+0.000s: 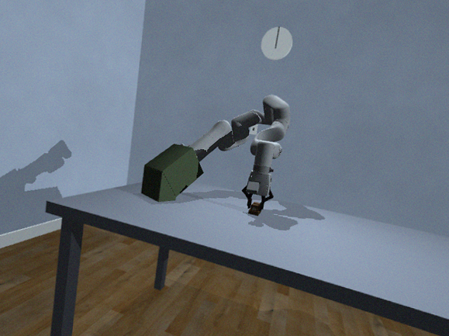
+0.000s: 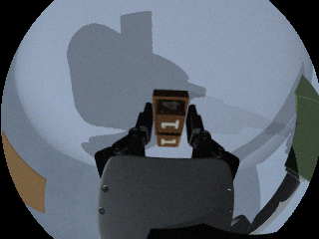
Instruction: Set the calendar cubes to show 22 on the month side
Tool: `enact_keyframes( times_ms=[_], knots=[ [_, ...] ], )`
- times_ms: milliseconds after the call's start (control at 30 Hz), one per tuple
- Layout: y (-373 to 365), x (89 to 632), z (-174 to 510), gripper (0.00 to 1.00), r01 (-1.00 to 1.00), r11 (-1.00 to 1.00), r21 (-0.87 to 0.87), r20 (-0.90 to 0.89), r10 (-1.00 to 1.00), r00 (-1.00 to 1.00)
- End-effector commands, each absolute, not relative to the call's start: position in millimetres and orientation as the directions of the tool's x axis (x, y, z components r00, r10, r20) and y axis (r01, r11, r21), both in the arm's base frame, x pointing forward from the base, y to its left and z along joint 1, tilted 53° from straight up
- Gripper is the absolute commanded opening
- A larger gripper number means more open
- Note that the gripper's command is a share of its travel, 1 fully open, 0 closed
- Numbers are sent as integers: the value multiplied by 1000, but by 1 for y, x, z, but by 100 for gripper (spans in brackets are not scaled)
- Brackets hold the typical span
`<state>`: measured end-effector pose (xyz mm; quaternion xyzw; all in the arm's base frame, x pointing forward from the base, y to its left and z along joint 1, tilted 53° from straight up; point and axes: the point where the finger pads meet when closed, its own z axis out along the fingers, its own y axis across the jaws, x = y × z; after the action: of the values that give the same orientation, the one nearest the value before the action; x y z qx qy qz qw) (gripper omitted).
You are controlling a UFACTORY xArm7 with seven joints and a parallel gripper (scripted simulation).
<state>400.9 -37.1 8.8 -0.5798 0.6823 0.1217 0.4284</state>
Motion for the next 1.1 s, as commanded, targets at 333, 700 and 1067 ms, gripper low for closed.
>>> enact_keyframes(
  times_ms=[333, 700, 1067],
  knots=[
    [-39, 401, 9, 49, -894, 300, -332, -724, -688, 38],
    [-39, 401, 9, 29, -894, 300, -332, -724, -688, 38],
    [-39, 401, 9, 29, -894, 300, -332, -724, -688, 38]
  ],
)
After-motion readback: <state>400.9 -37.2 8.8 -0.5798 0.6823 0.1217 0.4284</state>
